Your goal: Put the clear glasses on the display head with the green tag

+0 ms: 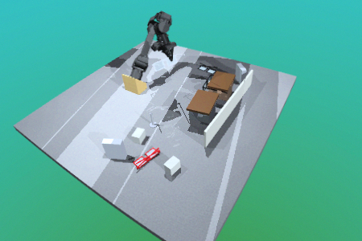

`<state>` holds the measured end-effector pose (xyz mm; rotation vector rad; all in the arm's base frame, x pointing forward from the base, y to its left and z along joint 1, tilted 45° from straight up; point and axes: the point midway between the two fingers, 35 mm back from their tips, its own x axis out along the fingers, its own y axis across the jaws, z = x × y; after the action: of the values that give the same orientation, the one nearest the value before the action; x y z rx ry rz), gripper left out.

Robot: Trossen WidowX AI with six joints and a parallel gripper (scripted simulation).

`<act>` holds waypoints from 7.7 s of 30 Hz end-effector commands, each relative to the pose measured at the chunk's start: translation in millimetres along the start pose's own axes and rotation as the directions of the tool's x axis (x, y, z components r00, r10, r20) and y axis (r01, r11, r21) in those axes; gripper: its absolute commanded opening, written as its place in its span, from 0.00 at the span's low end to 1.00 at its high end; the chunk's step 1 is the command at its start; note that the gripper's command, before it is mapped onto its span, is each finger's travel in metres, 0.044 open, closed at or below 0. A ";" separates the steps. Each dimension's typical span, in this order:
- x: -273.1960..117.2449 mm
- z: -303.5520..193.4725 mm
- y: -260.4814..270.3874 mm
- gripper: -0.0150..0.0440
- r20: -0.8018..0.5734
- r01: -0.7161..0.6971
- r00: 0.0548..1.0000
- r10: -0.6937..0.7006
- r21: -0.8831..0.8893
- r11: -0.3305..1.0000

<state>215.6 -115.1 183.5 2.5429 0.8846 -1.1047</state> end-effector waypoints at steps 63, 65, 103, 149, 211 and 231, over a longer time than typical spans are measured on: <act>-16.6 -14.1 -93.9 0.25 -0.079 -0.250 0.968 0.237 -0.249 0.936; -15.4 -12.5 -89.5 0.25 -0.073 -0.231 0.973 0.219 -0.262 0.937; 44.7 37.4 -16.8 0.25 0.052 0.176 0.983 -0.174 -0.509 0.843; 133.8 89.8 -11.1 0.25 0.118 0.401 0.894 -0.433 -0.644 0.652; 182.2 62.4 5.8 0.25 0.114 0.398 0.894 -0.433 -0.646 0.651; 193.8 42.9 25.0 0.25 0.113 0.396 0.895 -0.432 -0.647 0.651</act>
<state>304.3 -68.2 11.6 1.8087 1.6012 -0.6346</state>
